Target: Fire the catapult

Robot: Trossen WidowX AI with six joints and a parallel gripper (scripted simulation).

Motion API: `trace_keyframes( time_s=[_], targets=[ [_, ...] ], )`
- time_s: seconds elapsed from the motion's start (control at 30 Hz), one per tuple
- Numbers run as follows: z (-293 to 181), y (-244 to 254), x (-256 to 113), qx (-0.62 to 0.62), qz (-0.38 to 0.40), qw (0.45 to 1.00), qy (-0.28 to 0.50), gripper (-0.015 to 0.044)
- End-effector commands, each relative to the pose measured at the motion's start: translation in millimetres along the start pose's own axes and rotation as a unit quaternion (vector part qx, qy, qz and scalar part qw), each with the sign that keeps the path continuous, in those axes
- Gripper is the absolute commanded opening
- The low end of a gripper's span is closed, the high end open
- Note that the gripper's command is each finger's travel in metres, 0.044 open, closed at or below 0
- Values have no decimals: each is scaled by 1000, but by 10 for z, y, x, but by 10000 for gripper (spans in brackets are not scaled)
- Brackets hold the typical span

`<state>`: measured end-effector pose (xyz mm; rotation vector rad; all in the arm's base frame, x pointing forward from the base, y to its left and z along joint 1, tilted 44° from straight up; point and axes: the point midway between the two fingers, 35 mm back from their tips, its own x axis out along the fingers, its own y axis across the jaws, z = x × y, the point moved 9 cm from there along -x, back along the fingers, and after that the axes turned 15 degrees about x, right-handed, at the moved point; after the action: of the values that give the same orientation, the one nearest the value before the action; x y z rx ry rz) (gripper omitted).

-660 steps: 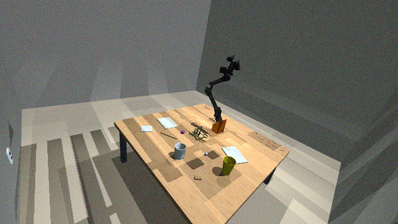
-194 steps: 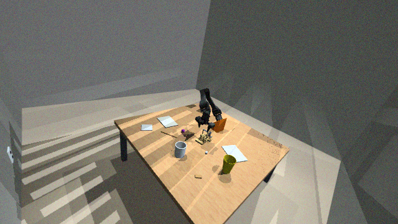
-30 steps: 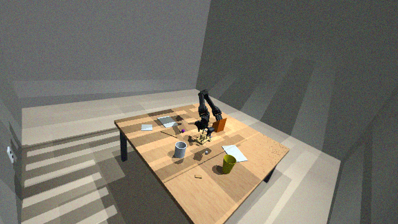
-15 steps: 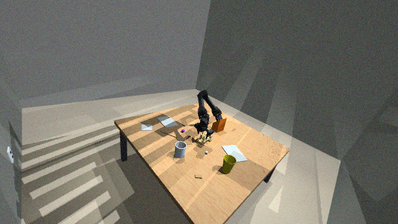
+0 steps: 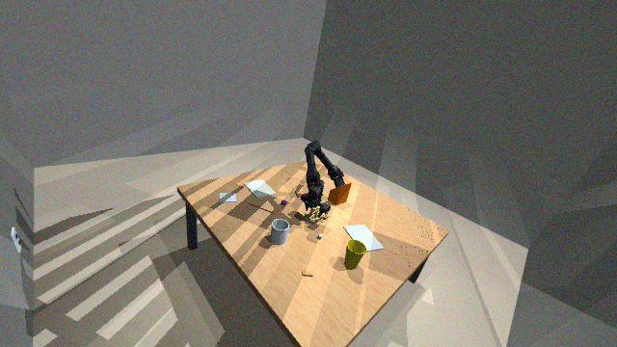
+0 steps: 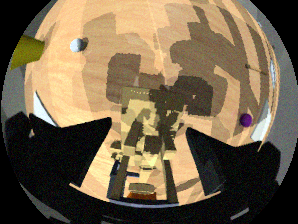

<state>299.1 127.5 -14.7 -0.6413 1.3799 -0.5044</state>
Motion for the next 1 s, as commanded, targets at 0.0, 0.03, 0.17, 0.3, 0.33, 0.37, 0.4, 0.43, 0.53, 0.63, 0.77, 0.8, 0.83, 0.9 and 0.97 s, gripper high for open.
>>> trace_keyframes(
  time_s=[0.0, 0.03, 0.17, 0.3, 0.33, 0.37, 0.4, 0.43, 0.53, 0.63, 0.77, 0.8, 0.83, 0.9, 0.97],
  targets=[
    [-19, -9, 65, -3, -4, 1000, 2, 440],
    [-19, -9, 65, -3, -4, 1000, 2, 440],
    [-6, -2, 33, 0, -1, 1000, 1, 361],
    [-6, -2, 33, 0, -1, 1000, 1, 256],
    [-6, -2, 33, 0, -1, 1000, 1, 230],
    [-6, -2, 33, 0, -1, 1000, 1, 204],
    [-6, -2, 33, 0, -1, 1000, 1, 177],
    [-6, -2, 33, 0, -1, 1000, 1, 151],
    [-6, -2, 33, 0, -1, 1000, 1, 131],
    [-6, -2, 33, 0, -1, 1000, 1, 111],
    [2, 6, -355, -1, -1, 1000, 1, 6],
    [-2, 4, -440, -1, -1, 1000, 1, 0],
    [-4, 3, -469, -1, -1, 1000, 1, 0],
    [-4, 3, -469, -1, -1, 1000, 1, 0],
    [7, 0, -451, -1, -2, 1000, 2, 0]
  ],
)
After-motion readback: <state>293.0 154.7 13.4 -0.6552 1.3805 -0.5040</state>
